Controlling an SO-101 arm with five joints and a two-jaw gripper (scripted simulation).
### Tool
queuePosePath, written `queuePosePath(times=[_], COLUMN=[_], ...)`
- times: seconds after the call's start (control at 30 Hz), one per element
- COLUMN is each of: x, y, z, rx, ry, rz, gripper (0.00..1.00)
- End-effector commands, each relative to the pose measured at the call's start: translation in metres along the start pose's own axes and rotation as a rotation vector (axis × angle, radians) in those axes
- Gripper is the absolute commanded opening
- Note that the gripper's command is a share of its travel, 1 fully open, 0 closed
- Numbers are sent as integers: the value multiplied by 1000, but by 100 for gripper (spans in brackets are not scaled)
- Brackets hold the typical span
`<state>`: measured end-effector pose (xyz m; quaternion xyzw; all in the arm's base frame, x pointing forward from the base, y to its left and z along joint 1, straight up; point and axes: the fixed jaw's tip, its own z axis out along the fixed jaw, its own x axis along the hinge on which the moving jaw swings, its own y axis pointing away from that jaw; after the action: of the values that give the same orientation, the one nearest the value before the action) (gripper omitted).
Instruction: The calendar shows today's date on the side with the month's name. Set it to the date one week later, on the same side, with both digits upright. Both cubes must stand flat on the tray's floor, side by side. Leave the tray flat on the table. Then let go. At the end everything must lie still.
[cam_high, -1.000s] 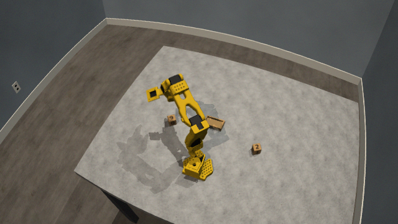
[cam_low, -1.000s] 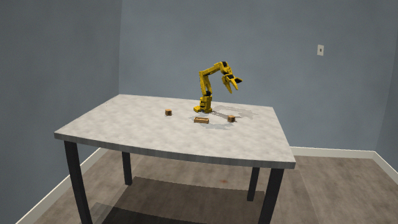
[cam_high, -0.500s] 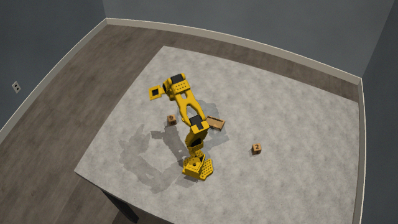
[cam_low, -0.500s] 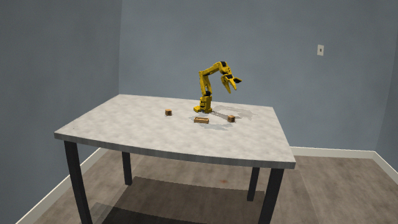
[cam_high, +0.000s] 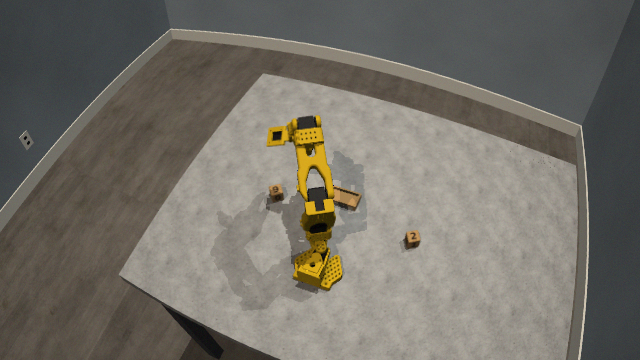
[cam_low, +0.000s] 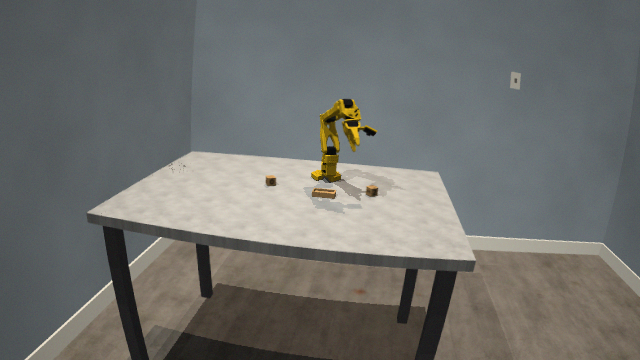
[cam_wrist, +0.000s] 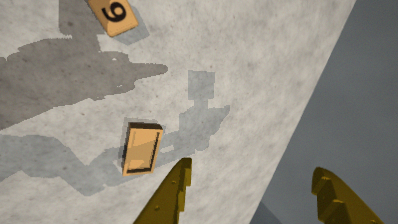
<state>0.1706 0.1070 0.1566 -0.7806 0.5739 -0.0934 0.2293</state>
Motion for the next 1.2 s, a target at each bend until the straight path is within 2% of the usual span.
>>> queuePosePath(times=[0.0,0.03,0.1,0.33,0.6,0.67,0.9,1.17], x=[32,41,41,105,171,171,209,230], y=[-11,-12,-12,-5,24,24,58,91], z=[-5,-6,-6,-14,-34,-34,-54,-72], rx=[66,71,71,103,133,133,151,162], ry=[68,89,89,246,426,426,559,663], rz=[116,149,149,397,682,682,895,1064], gripper=[35,35,35,35,35,35,35,35])
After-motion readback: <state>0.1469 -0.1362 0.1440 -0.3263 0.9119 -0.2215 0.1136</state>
